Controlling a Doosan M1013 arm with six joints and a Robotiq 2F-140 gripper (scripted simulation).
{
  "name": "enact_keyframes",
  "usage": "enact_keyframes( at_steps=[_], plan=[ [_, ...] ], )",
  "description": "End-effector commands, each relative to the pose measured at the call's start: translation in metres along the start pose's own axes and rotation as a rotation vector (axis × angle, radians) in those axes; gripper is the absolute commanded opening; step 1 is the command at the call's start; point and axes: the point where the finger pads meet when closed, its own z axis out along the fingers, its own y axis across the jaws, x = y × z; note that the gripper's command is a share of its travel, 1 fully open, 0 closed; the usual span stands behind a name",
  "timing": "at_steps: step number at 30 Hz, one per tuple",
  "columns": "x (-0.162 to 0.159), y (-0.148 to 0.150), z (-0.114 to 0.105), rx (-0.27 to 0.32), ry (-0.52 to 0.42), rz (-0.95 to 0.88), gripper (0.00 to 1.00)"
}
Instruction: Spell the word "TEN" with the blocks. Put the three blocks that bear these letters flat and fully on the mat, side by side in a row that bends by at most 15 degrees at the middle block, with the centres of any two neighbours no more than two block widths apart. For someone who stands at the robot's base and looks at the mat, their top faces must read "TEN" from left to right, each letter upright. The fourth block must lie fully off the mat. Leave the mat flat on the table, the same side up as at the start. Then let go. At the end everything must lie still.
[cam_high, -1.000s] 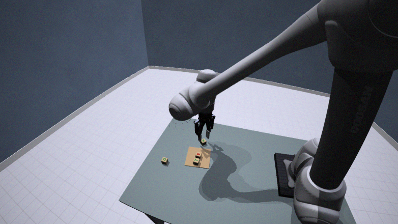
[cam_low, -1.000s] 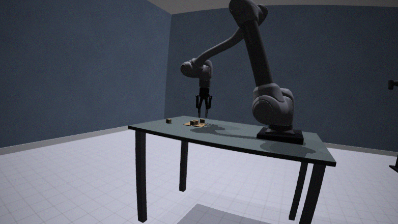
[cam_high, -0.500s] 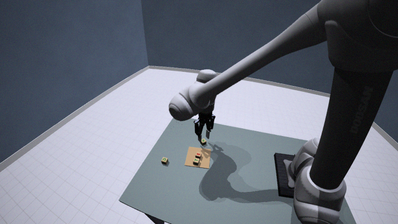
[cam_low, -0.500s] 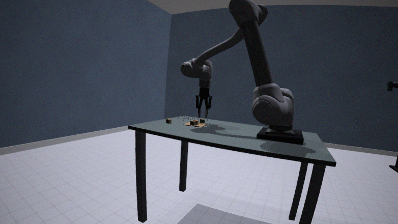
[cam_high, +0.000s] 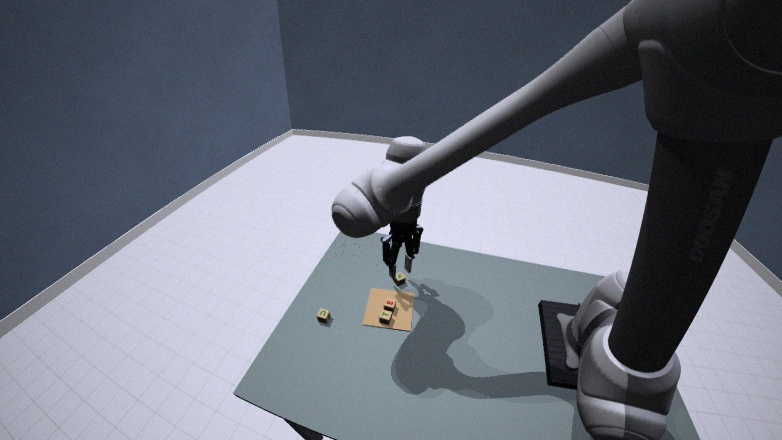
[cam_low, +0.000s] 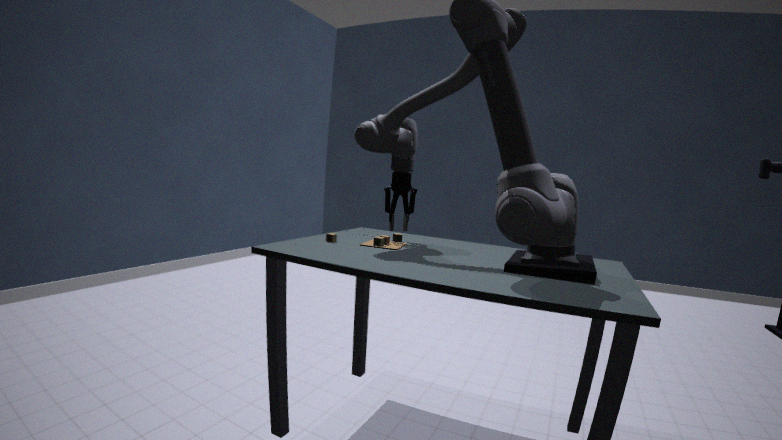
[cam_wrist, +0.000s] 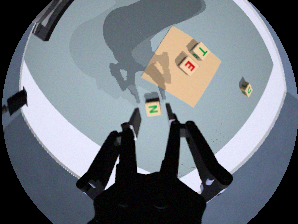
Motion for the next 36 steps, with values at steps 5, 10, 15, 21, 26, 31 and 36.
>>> enact_keyframes(
  at_steps=[5, 10, 15, 21, 26, 31, 36],
  plan=[
    [0.002, -0.001, 0.004, -0.002, 0.0, -0.002, 0.34],
    [0.002, -0.001, 0.011, -0.002, 0.0, -0.002, 0.34],
    [0.002, -0.001, 0.017, -0.002, 0.0, -0.002, 0.34],
    [0.002, -0.001, 0.031, -0.002, 0.0, -0.002, 0.34],
    [0.002, -0.001, 0.038, -0.002, 0.0, -0.002, 0.34],
    [0.002, -0.001, 0.04, -0.002, 0.0, -0.002, 0.34],
    [0.002, -0.001, 0.04, -0.002, 0.0, -0.002, 0.34]
  ],
)
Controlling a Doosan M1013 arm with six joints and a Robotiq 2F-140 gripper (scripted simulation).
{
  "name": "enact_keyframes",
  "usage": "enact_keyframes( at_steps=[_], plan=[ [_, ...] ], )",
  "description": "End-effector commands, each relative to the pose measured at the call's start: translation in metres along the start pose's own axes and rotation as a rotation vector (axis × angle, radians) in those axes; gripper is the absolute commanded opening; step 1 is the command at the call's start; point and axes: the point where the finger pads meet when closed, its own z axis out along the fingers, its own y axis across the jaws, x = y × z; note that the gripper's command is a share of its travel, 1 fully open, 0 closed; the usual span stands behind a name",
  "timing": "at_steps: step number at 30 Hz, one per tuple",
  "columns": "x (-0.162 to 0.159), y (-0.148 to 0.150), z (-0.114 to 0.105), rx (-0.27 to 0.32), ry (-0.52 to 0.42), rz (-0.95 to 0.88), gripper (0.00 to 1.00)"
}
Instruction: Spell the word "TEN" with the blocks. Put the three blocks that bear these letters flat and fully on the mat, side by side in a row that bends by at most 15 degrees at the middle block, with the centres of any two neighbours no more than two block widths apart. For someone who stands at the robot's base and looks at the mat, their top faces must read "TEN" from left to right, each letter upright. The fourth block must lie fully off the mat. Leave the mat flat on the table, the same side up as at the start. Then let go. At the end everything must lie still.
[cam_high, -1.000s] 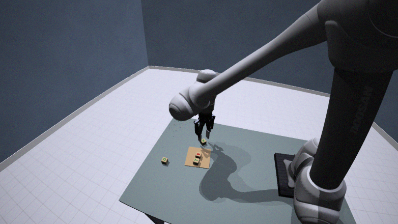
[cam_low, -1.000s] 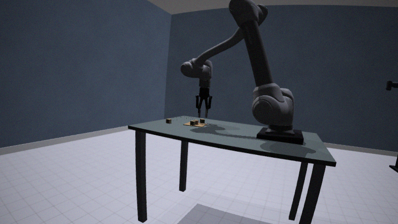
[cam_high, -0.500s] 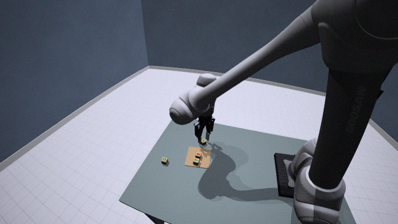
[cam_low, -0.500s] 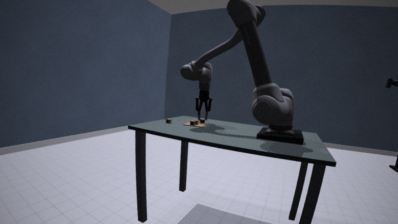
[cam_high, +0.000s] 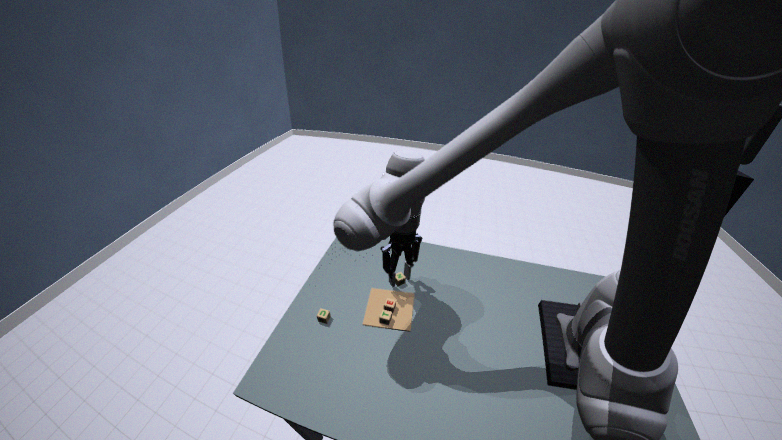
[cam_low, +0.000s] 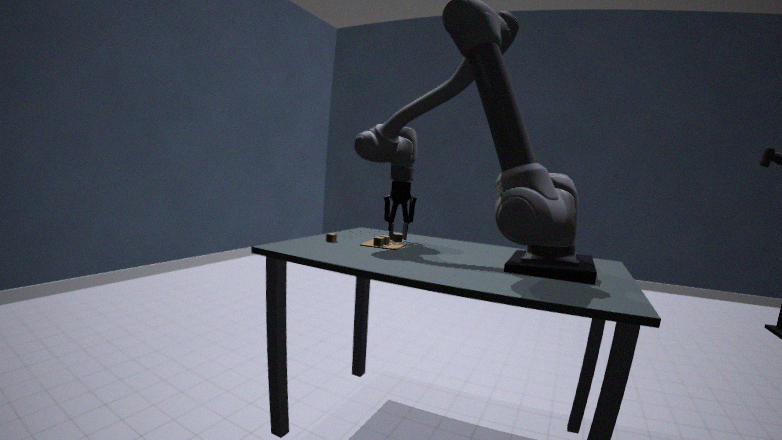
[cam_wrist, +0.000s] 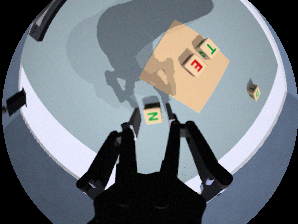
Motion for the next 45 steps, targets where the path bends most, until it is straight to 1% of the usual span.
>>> enact_keyframes(
  at_steps=[1, 32, 33, 45],
  plan=[
    [0.003, -0.0001, 0.0048, -0.001, 0.003, -0.003, 0.34],
    [0.003, -0.0001, 0.0048, -0.001, 0.003, -0.003, 0.34],
    [0.003, -0.0001, 0.0048, -0.001, 0.003, -0.003, 0.28],
    [0.003, -0.0001, 0.0048, -0.001, 0.003, -0.003, 0.28]
  ],
)
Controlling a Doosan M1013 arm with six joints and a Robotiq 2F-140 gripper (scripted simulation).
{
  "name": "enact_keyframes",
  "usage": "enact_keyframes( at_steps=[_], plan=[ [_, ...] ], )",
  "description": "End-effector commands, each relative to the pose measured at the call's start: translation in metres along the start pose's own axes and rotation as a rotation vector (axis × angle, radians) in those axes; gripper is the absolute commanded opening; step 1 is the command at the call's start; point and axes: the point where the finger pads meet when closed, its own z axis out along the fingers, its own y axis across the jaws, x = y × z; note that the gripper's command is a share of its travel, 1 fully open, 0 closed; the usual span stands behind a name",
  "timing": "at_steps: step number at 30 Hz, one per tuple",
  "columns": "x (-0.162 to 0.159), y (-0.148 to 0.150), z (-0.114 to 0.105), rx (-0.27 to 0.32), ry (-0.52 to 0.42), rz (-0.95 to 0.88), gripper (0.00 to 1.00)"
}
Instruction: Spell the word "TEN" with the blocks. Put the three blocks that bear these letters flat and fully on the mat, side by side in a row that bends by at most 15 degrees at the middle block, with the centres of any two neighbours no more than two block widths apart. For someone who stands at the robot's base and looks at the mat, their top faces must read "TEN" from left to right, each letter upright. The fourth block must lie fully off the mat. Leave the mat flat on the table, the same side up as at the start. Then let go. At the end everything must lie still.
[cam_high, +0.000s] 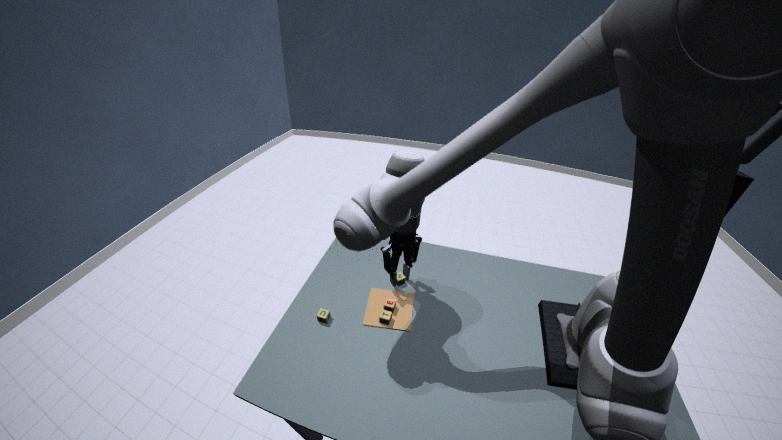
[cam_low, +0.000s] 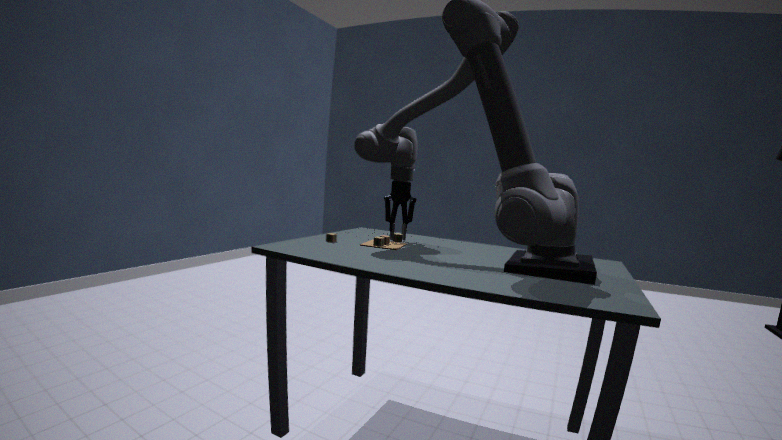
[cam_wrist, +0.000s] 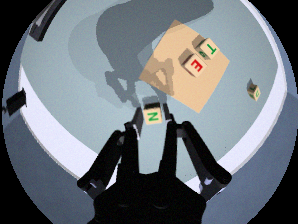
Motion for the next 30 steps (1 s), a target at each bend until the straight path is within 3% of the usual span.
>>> enact_keyframes(
  at_steps=[1, 4, 5, 30],
  plan=[
    [0.003, -0.0001, 0.0044, -0.001, 0.003, -0.003, 0.28],
    [0.003, -0.0001, 0.0044, -0.001, 0.003, -0.003, 0.28],
    [0.003, -0.0001, 0.0044, -0.001, 0.003, -0.003, 0.16],
    [0.003, -0.0001, 0.0044, -0.001, 0.003, -0.003, 0.16]
  ],
)
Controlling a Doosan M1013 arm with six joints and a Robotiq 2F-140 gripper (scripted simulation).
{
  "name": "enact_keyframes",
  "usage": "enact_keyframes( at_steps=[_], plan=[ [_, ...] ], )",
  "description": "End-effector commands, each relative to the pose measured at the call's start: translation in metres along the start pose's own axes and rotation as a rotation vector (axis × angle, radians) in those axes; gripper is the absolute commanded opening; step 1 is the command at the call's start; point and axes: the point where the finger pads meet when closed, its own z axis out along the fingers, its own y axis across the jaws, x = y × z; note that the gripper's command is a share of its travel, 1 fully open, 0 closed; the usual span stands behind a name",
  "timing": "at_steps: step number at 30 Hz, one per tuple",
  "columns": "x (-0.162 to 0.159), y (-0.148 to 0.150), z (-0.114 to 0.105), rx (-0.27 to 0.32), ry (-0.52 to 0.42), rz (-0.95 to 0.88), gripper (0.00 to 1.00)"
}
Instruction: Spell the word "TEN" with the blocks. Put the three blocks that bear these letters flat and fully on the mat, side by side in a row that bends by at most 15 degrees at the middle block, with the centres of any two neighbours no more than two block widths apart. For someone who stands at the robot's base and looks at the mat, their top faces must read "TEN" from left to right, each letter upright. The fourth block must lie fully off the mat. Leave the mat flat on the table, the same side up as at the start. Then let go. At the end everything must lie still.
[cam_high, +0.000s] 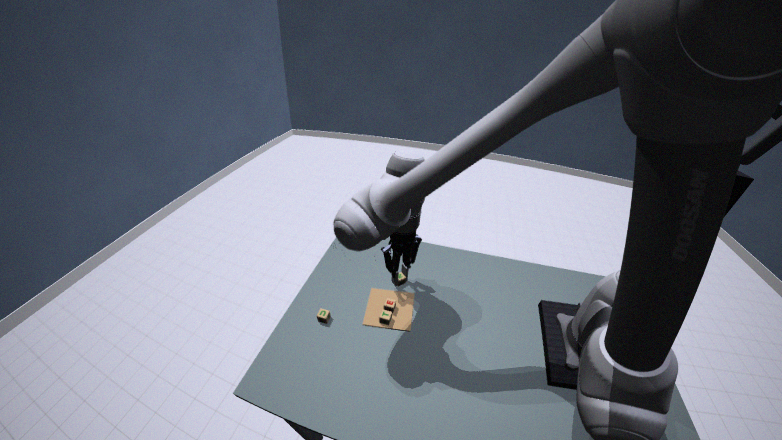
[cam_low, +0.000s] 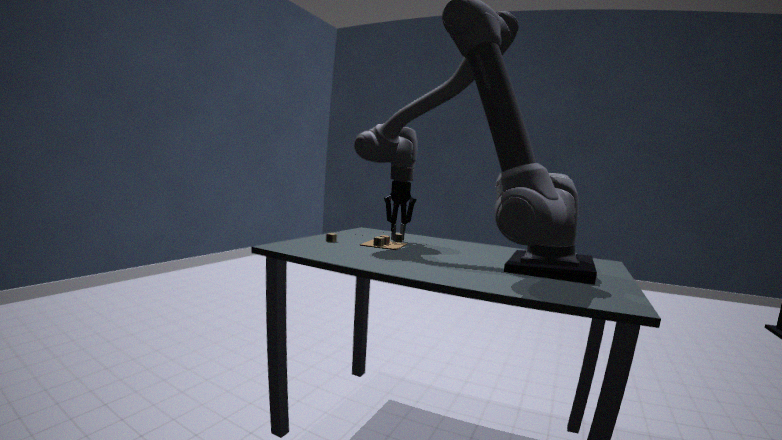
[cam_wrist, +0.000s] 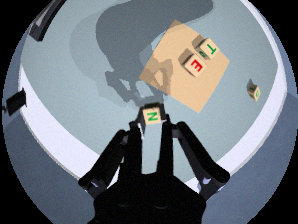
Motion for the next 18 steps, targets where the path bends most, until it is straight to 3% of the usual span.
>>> enact_keyframes(
  at_steps=[1, 12, 18],
  plan=[
    [0.003, 0.0, 0.004, -0.001, 0.003, -0.003, 0.16],
    [0.003, 0.0, 0.001, -0.001, 0.003, -0.003, 0.16],
    [0.003, 0.0, -0.028, -0.001, 0.003, -0.003, 0.16]
  ],
)
